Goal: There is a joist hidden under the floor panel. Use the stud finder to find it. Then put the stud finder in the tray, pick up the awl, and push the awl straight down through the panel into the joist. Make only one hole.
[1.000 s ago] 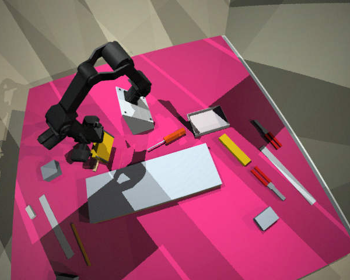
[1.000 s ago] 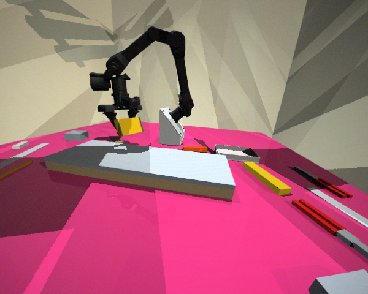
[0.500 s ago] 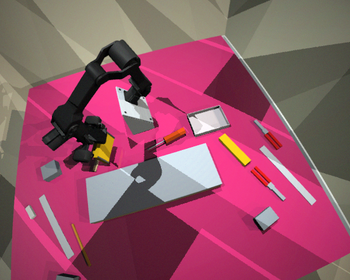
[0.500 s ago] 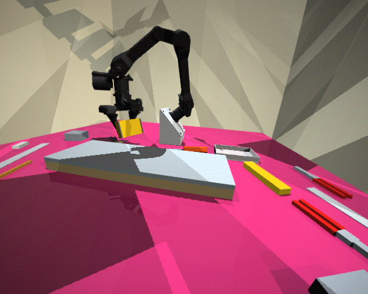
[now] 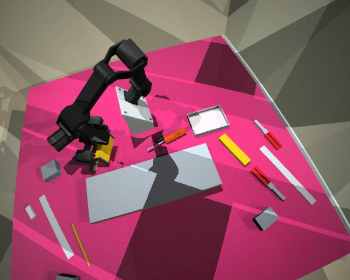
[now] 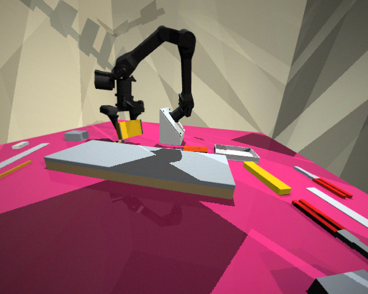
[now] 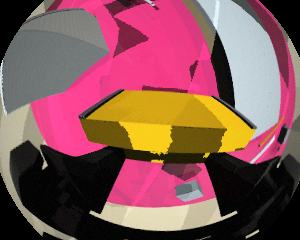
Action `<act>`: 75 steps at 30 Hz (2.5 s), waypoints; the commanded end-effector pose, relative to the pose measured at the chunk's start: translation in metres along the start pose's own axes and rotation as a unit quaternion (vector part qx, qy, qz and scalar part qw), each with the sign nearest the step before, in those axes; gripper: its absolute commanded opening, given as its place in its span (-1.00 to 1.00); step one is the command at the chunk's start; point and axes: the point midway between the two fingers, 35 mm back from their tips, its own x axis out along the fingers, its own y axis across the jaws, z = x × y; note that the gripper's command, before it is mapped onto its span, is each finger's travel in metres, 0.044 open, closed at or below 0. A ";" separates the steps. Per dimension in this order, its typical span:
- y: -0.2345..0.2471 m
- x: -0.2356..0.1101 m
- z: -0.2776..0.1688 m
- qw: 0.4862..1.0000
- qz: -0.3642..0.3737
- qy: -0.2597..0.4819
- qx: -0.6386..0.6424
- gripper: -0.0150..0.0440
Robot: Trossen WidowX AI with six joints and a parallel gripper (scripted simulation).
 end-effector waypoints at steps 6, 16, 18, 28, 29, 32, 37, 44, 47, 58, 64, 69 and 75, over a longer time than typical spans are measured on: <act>-0.001 -0.002 0.000 0.999 -0.004 0.037 0.001 -0.49; -0.001 -0.002 0.002 0.998 -0.004 0.066 0.002 -0.49; -0.001 -0.002 0.003 0.997 -0.003 0.075 0.002 -0.49; -0.001 -0.001 0.005 0.993 -0.003 0.119 0.002 -0.49; -0.001 -0.001 0.006 0.992 -0.003 0.123 0.003 -0.49; -0.001 -0.001 0.006 0.991 -0.004 0.136 0.003 -0.49; -0.001 -0.001 0.007 0.989 -0.004 0.147 0.003 -0.49; -0.001 0.000 0.008 0.985 -0.002 0.173 0.003 -0.49; -0.001 0.001 0.009 0.983 -0.002 0.185 0.003 -0.49; -0.001 0.001 0.012 0.974 -0.004 0.229 0.004 -0.49; -0.001 0.002 0.012 0.971 -0.003 0.240 0.004 -0.49; -0.001 0.003 0.013 0.966 -0.001 0.258 0.004 -0.49; -0.001 0.004 0.014 0.960 -0.001 0.280 0.005 -0.49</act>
